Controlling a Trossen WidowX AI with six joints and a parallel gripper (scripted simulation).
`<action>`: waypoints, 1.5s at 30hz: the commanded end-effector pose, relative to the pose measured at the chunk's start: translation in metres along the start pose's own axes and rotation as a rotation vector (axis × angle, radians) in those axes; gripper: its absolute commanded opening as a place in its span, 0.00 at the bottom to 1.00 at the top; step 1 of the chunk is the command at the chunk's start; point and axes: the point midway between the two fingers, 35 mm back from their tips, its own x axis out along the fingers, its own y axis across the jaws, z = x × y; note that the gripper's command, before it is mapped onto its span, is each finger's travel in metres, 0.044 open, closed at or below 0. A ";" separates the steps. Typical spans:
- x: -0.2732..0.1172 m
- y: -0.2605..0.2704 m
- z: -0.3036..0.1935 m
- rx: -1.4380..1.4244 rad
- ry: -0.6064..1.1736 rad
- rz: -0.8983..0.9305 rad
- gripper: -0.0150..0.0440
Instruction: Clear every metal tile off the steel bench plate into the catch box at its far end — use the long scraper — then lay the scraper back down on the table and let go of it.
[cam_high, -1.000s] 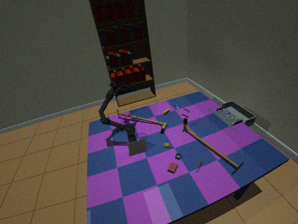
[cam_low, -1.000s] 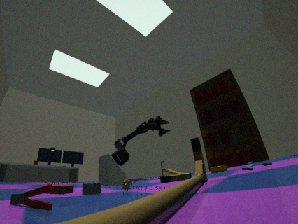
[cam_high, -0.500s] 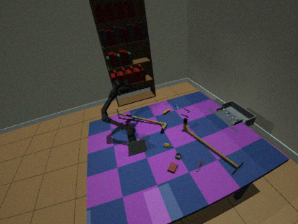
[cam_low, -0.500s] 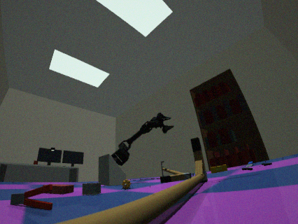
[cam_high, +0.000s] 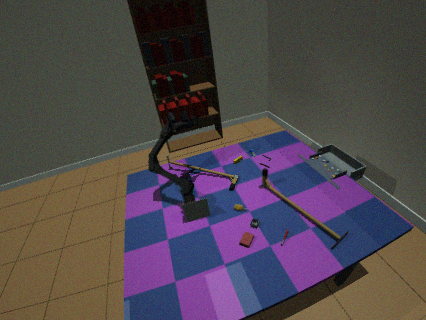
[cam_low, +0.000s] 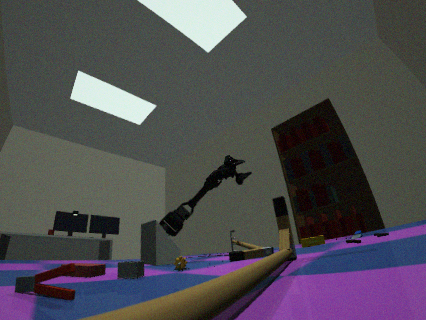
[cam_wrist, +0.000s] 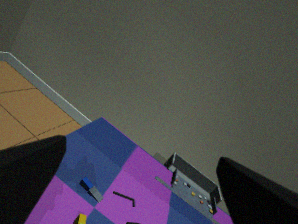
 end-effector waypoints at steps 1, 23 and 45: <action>0.006 -0.012 0.002 0.011 -0.007 -0.033 1.00; 0.023 -0.087 0.021 0.049 -0.075 -0.237 1.00; 0.007 -0.171 0.043 0.088 -0.158 -0.435 1.00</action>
